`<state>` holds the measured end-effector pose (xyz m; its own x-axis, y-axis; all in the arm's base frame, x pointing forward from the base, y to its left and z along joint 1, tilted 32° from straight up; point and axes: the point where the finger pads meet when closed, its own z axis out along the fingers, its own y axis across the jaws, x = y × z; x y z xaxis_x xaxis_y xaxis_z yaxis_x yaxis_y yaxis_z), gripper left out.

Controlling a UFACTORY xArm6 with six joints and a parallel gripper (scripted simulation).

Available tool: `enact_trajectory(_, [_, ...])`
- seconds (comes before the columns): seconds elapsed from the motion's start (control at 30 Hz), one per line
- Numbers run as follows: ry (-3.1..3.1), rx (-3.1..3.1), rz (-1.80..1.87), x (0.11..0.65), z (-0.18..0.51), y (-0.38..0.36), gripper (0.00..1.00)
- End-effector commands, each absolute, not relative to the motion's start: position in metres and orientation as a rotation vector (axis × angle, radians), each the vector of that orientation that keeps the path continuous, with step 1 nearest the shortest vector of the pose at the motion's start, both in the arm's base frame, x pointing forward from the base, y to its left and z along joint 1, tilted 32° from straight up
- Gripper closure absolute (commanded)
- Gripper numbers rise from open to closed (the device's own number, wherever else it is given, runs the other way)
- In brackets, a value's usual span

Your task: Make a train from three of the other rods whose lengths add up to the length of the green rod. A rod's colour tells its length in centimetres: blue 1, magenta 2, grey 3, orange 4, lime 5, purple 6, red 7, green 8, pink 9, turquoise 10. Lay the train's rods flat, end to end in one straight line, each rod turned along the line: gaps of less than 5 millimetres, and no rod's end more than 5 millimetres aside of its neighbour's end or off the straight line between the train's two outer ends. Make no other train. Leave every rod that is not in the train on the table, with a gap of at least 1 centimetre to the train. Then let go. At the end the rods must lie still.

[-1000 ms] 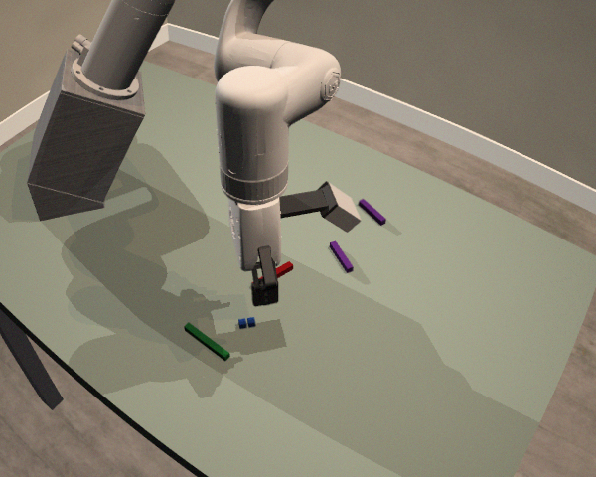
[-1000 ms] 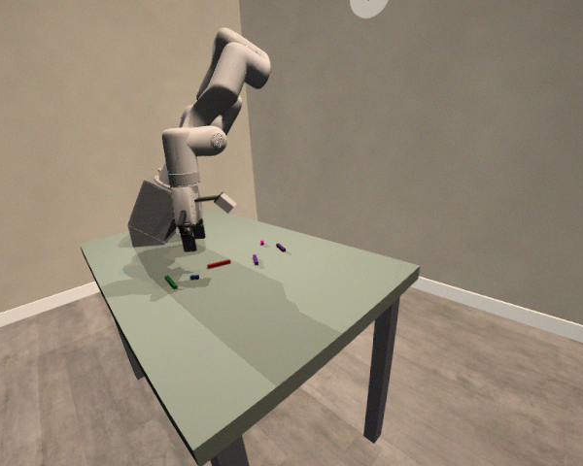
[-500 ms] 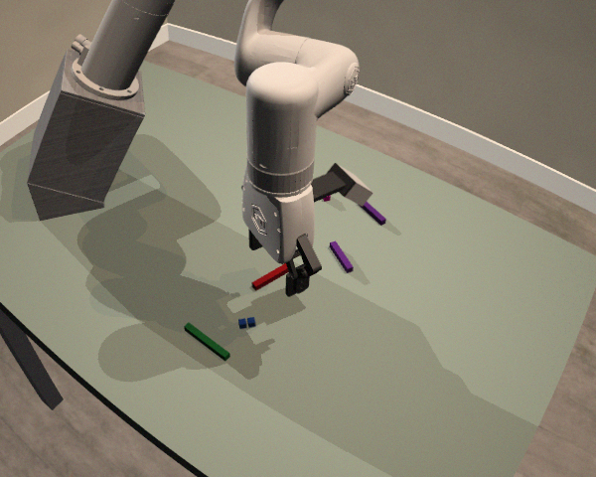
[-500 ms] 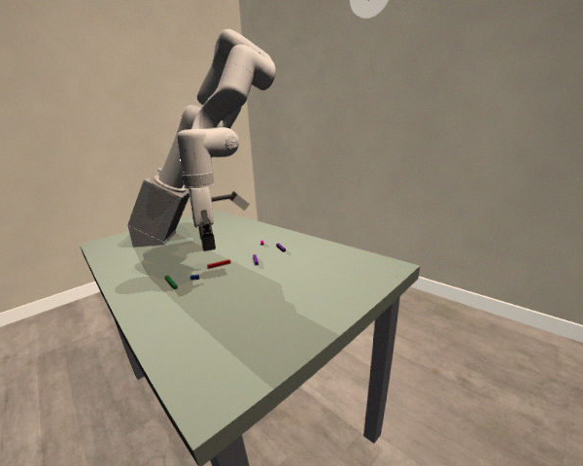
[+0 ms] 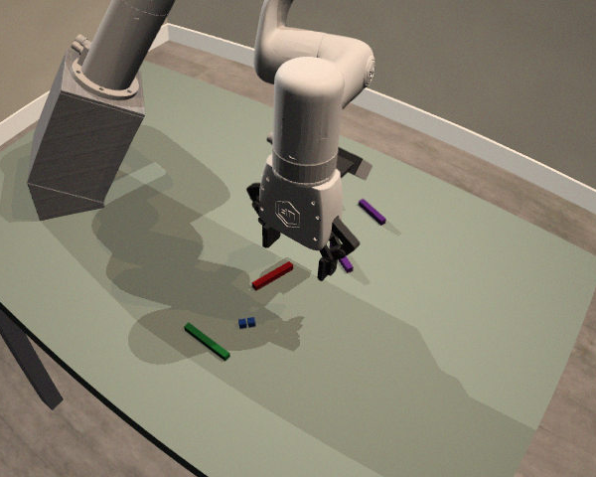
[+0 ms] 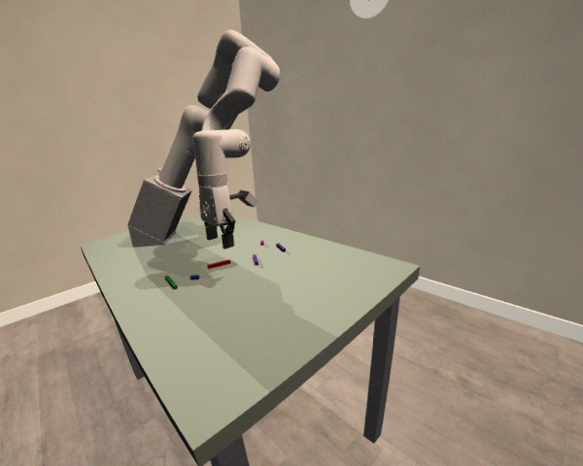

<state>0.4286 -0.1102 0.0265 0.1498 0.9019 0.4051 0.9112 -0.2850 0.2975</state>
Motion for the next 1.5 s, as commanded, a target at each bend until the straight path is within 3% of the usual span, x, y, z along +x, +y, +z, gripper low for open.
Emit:
enact_trajectory(0.0, [-2.090,-2.245,-0.843,0.435,0.033,-0.097,0.00])
enact_trajectory(1.4, [-3.094,-1.194,-0.810,0.453,0.064,-0.012,0.00])
enact_trajectory(1.43, [-3.094,-1.194,-0.810,0.453,0.064,-0.012,0.76])
enact_trajectory(1.47, [-3.094,-1.194,-0.810,0.453,0.064,-0.012,0.76])
